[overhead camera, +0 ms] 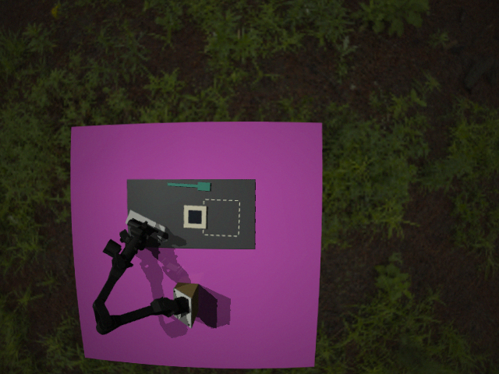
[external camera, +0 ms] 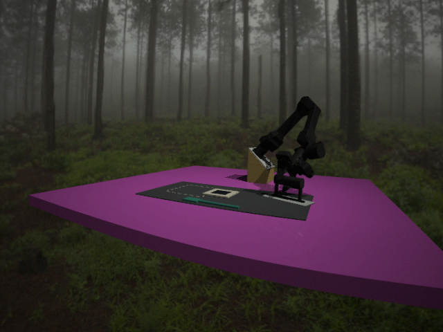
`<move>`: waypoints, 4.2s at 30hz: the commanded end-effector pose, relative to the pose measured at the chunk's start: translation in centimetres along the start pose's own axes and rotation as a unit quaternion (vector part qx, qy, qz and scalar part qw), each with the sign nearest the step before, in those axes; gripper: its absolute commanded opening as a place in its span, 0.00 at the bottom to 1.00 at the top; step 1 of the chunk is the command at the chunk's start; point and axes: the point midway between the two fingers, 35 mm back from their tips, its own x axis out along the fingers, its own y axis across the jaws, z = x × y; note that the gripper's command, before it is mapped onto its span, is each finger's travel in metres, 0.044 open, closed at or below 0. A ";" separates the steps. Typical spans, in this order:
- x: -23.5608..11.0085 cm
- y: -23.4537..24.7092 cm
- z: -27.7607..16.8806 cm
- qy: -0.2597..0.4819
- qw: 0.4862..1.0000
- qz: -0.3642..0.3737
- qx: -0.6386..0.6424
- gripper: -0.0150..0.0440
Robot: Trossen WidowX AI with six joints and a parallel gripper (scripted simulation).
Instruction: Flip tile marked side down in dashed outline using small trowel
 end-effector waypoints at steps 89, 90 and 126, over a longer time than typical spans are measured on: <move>4.3 -9.6 -5.9 -0.183 0.979 0.010 -0.093 0.25; 4.3 -9.6 -5.9 -0.183 0.979 0.010 -0.093 0.25; 7.2 -6.7 -6.6 -0.182 0.979 0.011 -0.093 0.25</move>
